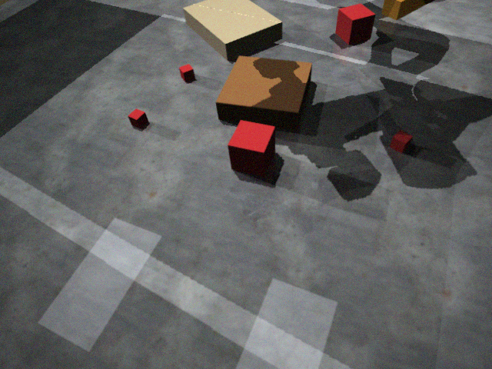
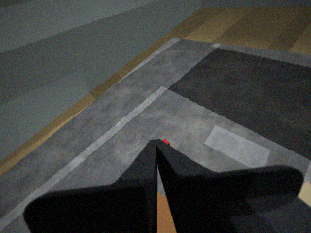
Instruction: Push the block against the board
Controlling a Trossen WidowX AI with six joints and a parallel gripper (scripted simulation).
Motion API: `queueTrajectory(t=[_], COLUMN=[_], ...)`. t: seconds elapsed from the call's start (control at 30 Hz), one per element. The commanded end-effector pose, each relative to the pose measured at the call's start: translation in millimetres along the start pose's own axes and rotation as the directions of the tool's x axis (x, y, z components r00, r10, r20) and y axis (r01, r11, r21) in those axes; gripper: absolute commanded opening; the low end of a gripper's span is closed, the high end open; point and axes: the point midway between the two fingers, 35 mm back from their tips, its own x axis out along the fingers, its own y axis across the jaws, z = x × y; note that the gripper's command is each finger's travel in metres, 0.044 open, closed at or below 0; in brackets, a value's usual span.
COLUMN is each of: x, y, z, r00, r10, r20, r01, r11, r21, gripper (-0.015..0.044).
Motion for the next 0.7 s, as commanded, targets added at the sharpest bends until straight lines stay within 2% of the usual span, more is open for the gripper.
queueTrajectory(t=[0.0, 0.3, 0.67], x=[16.0, 43.3, 61.7], y=[-7.5, -29.9, -53.2], z=[-11.1, -41.4, -77.1], r00=[0.992, 0.916, 0.743], r10=[-0.052, -0.163, -0.227], r20=[-0.112, -0.367, -0.630], r01=[0.056, 0.212, 0.414], r11=[0.998, 0.972, 0.895], r21=[0.030, 0.098, 0.166], gripper=[0.0000, 0.0000, 0.0000])
